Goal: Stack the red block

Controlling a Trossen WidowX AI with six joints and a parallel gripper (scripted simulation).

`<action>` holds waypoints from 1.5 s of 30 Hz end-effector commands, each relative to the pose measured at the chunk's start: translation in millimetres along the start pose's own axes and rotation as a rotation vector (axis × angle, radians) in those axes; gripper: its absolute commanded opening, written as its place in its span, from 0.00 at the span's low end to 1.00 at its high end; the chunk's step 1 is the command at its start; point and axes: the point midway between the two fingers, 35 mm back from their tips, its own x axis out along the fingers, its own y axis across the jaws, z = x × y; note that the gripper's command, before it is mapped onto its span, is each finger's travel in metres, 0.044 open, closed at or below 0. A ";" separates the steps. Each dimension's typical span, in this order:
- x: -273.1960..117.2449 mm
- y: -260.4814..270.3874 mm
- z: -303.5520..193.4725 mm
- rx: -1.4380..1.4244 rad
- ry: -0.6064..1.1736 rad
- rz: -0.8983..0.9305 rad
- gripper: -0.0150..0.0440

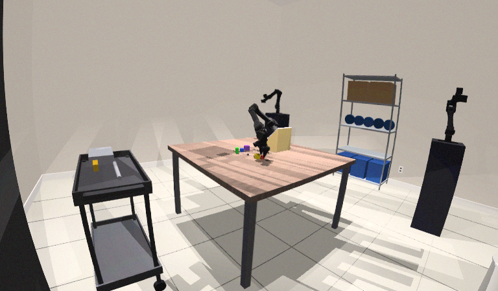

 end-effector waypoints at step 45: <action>5.8 -1.7 -1.9 -0.009 0.002 -0.008 0.25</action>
